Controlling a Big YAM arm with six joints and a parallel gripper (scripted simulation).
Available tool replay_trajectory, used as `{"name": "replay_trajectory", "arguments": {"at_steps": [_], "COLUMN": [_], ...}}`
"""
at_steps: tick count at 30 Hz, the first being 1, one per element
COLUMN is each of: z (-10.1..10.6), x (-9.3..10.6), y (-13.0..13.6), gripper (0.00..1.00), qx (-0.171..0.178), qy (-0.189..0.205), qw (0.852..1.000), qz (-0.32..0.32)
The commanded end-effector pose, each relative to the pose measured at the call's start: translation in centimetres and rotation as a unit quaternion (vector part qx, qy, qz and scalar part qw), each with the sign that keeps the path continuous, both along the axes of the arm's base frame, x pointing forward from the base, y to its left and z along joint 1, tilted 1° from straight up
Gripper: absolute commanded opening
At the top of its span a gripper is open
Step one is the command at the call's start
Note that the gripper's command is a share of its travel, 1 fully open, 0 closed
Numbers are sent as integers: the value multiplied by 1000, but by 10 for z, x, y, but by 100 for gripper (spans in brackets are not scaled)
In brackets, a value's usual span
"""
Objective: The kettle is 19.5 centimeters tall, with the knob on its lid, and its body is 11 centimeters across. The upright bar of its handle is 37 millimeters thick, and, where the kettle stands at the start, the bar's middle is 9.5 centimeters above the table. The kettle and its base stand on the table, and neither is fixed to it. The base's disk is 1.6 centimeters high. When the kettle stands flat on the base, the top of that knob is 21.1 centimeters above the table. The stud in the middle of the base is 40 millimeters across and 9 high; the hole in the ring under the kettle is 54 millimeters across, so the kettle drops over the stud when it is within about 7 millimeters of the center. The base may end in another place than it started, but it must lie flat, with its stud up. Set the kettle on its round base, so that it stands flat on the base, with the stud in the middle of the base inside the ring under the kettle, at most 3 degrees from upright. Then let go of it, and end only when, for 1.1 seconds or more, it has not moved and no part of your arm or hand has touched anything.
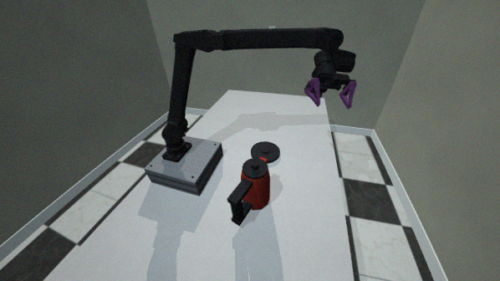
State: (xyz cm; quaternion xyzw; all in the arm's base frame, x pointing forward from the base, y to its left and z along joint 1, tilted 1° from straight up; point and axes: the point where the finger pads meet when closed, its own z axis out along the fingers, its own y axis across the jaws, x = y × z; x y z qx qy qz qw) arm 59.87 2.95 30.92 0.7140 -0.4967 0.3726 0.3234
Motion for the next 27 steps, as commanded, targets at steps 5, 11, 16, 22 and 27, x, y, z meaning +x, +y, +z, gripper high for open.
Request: {"name": "replay_trajectory", "arguments": {"at_steps": [5,11,16,22,27], "z": [6,6,6,21,20], "x": [0,0,0,-5,-9], "y": [0,0,0,-8,-17], "gripper": [100,100,100,74,74], "qx": [2,2,2,9,22], "qy": [-7,-7,-7,-20,-19], "qw": [1000,1000,1000,1000,999], "qz": [0,0,0,-6,-13]}}
